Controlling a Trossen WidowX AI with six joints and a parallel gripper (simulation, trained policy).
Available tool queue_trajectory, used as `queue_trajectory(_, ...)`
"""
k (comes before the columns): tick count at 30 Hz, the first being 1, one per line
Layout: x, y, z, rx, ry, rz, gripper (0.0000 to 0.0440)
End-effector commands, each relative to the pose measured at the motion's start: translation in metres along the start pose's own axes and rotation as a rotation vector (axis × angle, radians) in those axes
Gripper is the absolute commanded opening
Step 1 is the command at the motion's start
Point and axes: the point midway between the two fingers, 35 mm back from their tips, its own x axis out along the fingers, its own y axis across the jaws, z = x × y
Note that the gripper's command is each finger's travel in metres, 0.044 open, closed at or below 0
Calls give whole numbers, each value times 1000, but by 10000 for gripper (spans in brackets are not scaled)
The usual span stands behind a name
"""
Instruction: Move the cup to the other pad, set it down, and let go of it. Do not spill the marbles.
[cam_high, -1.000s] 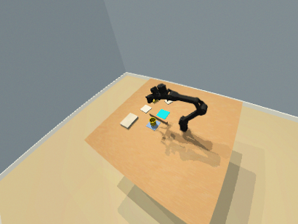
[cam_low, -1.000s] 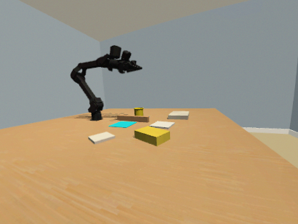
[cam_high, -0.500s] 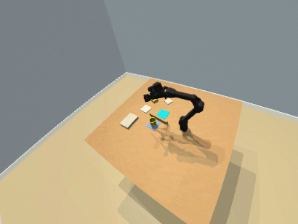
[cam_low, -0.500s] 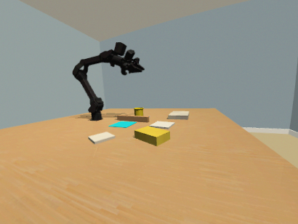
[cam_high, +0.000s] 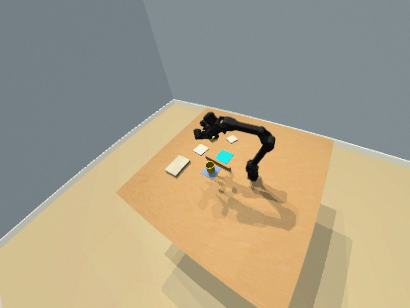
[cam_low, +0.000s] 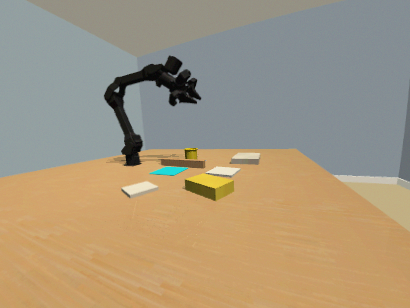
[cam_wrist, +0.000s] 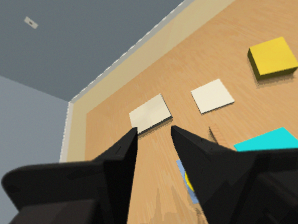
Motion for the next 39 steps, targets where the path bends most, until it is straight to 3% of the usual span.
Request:
queue_trajectory(1,4,3,-5,50,47,-24,170)
queue_trajectory(22,25,-7,-37,273,265,-249,152)
queue_trajectory(39,38,-34,-69,341,404,-494,146)
